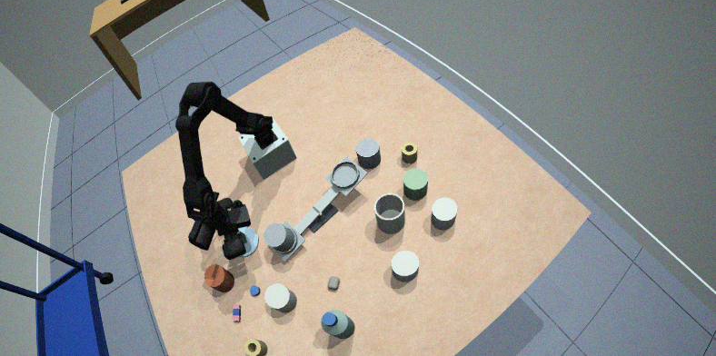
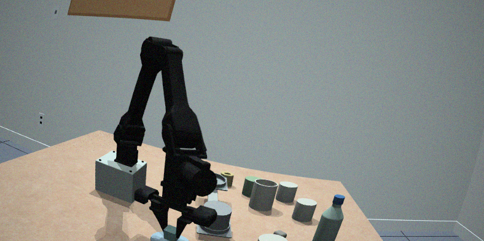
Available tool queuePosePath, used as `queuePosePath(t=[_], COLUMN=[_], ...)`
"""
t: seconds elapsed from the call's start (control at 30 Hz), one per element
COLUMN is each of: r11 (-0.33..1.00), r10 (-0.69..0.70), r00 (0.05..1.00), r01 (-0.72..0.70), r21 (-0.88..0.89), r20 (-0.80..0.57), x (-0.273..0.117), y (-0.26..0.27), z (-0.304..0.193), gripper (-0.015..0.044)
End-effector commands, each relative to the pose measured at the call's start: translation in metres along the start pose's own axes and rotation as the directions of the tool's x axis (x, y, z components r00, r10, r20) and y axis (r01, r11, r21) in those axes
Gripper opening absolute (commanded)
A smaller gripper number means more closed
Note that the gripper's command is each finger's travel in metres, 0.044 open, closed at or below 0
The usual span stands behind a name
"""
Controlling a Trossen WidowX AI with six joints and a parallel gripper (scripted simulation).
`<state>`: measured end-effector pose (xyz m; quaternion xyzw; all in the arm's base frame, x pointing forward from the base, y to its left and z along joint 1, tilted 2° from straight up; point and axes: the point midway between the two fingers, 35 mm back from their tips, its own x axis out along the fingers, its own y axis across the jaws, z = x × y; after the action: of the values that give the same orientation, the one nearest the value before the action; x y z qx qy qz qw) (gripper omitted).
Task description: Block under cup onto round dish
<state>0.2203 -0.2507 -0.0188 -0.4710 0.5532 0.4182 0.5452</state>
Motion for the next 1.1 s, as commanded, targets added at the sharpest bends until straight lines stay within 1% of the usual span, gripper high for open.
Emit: queuePosePath(t=[0.0, 0.17, 0.2, 0.67, 0.73, 0.83, 0.87, 1.0, 1.07], r11=[1.0, 1.0, 1.0, 1.0, 1.0, 1.0, 1.0, 1.0, 1.0], r10=[0.005, 0.005, 0.002, 0.002, 0.003, 0.005, 0.005, 0.005, 0.003], r00=[1.0, 1.0, 1.0, 1.0, 1.0, 1.0, 1.0, 1.0, 1.0], r01=[-0.005, -0.005, -0.002, -0.002, -0.003, -0.004, -0.005, -0.005, -0.003], r21=[-0.006, -0.006, 0.0, 0.0, -0.001, -0.005, -0.006, -0.006, -0.004], r20=[0.009, 0.009, 0.002, 0.002, 0.003, 0.008, 0.008, 0.008, 0.005], x=[0.008, 0.015, 0.01, 0.01, 0.001, -0.037, -0.044, -0.049, -0.069], y=[0.001, 0.001, 0.001, 0.001, 0.0, 0.0, 0.0, 0.001, 0.0], z=[0.002, 0.002, 0.0, 0.0, 0.0, 0.0, 0.001, 0.001, 0.0], gripper=[0.0, 0.0, 0.0026, 0.0394, 0.044, 0.044, 0.044, 0.044, 0.044])
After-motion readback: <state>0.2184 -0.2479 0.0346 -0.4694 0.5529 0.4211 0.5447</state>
